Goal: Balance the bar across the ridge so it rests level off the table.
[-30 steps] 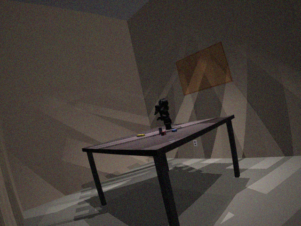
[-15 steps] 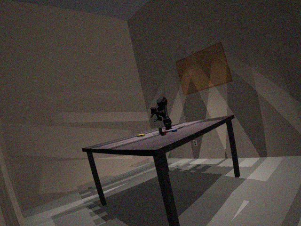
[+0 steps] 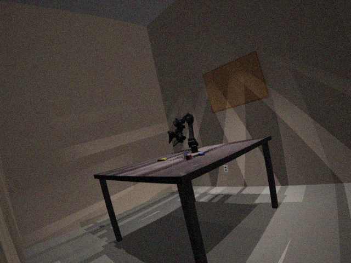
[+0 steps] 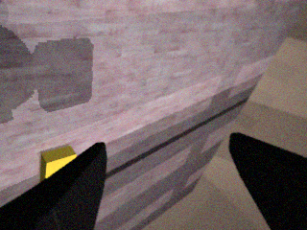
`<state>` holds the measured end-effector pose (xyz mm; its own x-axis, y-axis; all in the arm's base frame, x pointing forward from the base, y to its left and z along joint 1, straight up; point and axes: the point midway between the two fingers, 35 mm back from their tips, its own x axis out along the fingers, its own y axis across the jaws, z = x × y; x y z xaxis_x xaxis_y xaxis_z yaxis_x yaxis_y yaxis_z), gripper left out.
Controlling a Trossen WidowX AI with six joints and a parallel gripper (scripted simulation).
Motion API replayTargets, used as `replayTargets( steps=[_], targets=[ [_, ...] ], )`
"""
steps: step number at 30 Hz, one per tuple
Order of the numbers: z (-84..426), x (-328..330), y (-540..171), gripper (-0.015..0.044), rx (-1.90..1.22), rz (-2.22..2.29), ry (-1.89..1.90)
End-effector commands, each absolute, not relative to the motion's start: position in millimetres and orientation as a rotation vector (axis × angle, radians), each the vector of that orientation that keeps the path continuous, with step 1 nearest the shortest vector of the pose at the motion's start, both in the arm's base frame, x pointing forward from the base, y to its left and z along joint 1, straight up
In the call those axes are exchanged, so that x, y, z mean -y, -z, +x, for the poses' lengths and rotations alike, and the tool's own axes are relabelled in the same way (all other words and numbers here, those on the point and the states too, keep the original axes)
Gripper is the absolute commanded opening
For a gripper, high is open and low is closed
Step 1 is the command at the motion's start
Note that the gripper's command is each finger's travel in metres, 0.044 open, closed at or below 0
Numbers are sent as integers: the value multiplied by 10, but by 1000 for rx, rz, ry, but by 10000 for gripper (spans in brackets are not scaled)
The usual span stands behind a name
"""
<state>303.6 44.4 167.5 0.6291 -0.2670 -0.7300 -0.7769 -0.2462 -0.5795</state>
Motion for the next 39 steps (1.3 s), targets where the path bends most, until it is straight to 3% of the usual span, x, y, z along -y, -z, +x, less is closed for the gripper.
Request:
replayTargets(
  steps=[1,39],
  targets=[
    [3104,-339,-1666,315,-887,-1788,-648],
    [3207,948,-1311,315,-1233,-1335,-1001]
  ],
)
